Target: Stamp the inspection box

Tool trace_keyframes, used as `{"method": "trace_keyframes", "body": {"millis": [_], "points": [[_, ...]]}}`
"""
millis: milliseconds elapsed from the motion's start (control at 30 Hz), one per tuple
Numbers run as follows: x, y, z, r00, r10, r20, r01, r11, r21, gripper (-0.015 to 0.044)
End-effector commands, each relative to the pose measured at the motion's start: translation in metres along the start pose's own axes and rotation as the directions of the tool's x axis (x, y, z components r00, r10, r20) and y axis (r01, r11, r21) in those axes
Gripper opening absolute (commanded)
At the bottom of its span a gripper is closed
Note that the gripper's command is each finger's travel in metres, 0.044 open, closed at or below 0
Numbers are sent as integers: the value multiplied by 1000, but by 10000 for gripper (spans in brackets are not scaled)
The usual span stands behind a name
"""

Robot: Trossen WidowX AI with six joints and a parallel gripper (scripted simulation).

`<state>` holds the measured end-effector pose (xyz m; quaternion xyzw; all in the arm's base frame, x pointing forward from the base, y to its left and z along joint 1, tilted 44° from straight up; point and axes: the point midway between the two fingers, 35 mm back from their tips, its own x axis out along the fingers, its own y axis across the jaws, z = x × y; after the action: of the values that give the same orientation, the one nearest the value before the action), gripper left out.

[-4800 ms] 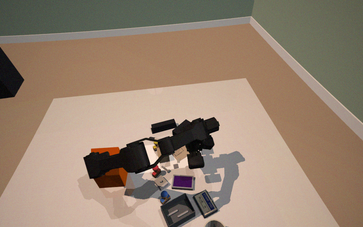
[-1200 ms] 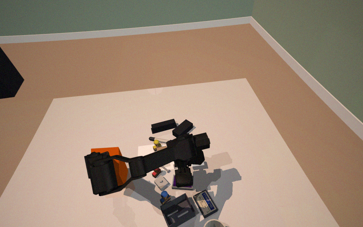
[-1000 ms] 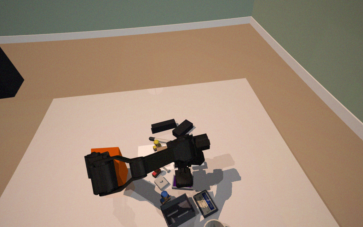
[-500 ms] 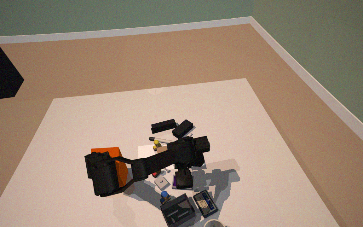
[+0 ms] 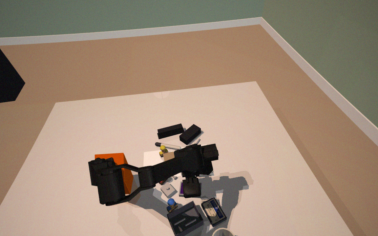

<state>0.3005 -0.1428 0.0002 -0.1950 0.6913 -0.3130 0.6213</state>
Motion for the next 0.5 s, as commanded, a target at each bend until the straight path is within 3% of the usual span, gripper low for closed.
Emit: {"method": "trace_keyframes", "body": {"millis": [0, 467], "points": [[4, -1, -1, 1000, -6, -2, 6, 1000, -2, 0], [13, -2, -1, 1000, -7, -2, 7, 1000, -1, 0]]}}
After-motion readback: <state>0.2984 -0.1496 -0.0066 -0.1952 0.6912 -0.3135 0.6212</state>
